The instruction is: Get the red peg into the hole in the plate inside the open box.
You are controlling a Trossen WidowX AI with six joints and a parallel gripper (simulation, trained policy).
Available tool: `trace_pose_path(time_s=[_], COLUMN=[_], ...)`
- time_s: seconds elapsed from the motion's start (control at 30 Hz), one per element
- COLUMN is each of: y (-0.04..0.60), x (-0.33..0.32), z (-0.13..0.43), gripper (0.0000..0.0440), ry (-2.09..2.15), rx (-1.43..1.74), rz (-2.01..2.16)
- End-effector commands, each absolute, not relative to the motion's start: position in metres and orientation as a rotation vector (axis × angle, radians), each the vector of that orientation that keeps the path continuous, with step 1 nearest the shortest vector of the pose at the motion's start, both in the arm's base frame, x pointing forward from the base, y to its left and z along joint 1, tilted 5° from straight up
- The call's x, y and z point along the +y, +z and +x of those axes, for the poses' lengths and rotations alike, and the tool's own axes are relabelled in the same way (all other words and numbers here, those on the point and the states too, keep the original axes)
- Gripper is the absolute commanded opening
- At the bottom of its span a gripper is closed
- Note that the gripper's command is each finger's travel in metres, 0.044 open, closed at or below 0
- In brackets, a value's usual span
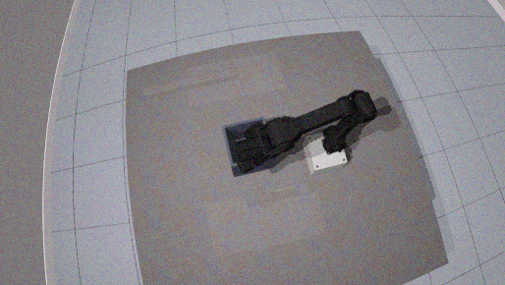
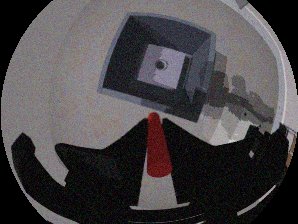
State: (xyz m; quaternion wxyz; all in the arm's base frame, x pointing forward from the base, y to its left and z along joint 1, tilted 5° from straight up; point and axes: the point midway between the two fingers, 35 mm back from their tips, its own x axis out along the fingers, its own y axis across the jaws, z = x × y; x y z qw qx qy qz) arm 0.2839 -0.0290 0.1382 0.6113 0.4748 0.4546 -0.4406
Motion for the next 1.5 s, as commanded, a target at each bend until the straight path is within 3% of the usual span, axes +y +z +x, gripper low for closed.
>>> trace_pose_path(time_s=[0.0,1.47], y=[0.137,0.047], x=[-0.04,-0.109], z=[0.286,0.303], gripper=[0.0,0.0], ry=[-1.028,-1.051], rx=[1.053,1.16], rz=[1.093,1.093])
